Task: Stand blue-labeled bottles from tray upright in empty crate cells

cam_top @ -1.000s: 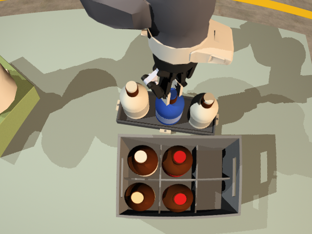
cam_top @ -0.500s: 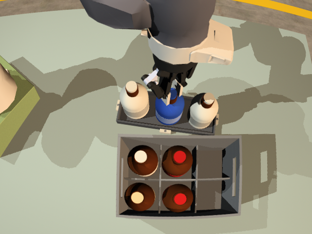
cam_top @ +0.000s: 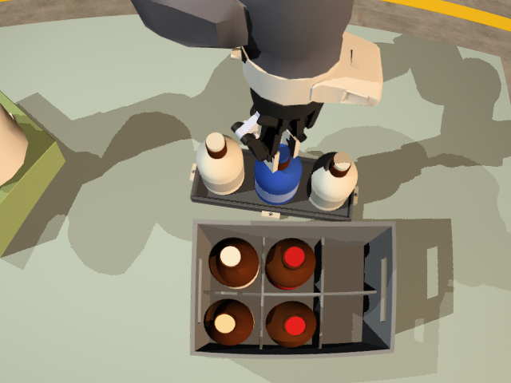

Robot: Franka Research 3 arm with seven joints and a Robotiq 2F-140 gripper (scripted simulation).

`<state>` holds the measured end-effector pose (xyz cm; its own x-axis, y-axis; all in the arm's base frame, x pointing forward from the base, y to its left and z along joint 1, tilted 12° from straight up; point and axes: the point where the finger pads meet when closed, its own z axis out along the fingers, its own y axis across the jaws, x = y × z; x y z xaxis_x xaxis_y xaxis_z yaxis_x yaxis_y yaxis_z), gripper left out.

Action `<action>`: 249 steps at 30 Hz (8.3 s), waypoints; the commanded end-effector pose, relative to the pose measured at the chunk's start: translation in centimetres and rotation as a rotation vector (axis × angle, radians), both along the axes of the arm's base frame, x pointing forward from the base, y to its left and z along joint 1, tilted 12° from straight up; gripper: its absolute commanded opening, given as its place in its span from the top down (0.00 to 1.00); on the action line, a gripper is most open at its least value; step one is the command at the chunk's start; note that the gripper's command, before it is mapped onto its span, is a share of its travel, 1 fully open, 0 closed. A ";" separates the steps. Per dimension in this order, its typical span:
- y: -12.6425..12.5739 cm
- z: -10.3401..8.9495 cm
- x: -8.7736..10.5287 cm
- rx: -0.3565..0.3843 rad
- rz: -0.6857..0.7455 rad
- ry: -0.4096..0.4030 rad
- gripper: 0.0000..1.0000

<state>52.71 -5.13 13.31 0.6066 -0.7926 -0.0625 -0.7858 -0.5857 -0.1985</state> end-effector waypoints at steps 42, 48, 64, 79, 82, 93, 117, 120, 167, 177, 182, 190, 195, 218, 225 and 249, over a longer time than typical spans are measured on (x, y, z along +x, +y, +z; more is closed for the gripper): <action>-0.1 0.9 -0.3 -0.001 0.001 0.004 1.00; -0.2 1.6 -0.4 -0.001 0.001 0.004 1.00; -0.4 3.1 -0.7 -0.001 0.001 0.004 1.00; -0.5 3.7 -0.8 -0.001 0.001 0.004 1.00; -0.5 3.7 -0.8 -0.001 0.001 0.004 1.00; -0.5 3.7 -0.8 -0.001 0.001 0.004 1.00; -0.5 3.7 -0.8 -0.001 0.001 0.004 1.00; -0.5 3.7 -0.8 -0.001 0.001 0.004 1.00; -1.2 6.8 -0.7 -0.001 0.001 0.004 1.00; -1.4 7.7 -0.6 -0.001 0.001 0.004 1.00; -1.5 8.1 -0.6 -0.001 0.001 0.004 1.00; -1.6 8.4 -0.6 -0.001 0.001 0.004 1.00; -1.6 8.5 -0.6 -0.001 0.001 0.004 1.00; -1.6 8.6 -0.6 -0.001 0.001 0.004 1.00; -1.6 8.6 -0.6 -0.001 0.001 0.004 1.00; -1.6 8.7 -0.6 -0.001 0.001 0.004 1.00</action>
